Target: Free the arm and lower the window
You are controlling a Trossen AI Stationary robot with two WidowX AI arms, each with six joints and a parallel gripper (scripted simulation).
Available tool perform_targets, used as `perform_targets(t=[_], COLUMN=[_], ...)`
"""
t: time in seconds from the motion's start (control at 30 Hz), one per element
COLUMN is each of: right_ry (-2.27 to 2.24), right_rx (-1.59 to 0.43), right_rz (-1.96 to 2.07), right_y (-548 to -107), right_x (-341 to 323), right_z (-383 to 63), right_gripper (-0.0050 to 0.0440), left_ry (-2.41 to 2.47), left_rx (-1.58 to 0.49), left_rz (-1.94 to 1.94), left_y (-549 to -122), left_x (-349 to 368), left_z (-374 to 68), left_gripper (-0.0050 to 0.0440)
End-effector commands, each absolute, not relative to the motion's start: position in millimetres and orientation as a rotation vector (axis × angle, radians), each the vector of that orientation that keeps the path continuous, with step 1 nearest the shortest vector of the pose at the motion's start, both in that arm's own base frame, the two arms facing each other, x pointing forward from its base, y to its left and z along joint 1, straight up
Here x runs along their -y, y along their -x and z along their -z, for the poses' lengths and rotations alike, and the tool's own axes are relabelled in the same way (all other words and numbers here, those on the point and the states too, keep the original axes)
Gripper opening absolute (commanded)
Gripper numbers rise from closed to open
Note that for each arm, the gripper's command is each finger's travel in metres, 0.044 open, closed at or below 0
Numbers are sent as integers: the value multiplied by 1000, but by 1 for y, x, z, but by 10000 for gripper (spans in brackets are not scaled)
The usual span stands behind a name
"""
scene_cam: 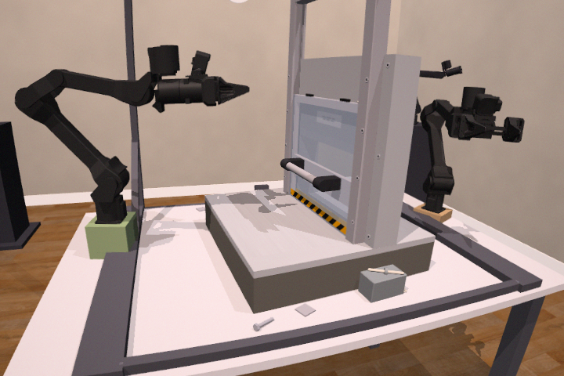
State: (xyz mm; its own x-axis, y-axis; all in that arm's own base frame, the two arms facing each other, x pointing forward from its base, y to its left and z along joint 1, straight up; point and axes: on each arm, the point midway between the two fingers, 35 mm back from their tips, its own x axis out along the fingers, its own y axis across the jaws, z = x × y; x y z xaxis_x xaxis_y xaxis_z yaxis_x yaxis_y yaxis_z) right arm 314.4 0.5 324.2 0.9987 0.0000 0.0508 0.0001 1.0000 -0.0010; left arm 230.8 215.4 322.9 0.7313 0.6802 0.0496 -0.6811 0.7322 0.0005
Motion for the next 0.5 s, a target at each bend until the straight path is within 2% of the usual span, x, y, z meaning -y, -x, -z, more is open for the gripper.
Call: perform_targets(t=[0.0, 0.37, 0.47], right_ry=[-5, -5, -5], right_rx=[91, 91, 91], right_rz=[0, 0, 0], right_y=[-311, -311, -311], right_x=[-1, -1, -1], right_z=[-340, -340, -340], right_gripper=[400, 400, 400], left_ry=[-27, -35, -33], left_rx=[62, 55, 52], left_rz=[-843, -1180, -1154], left_y=[-209, -118, -125], left_x=[-237, -293, -291], left_z=[-330, -328, -326], left_gripper=[400, 400, 400])
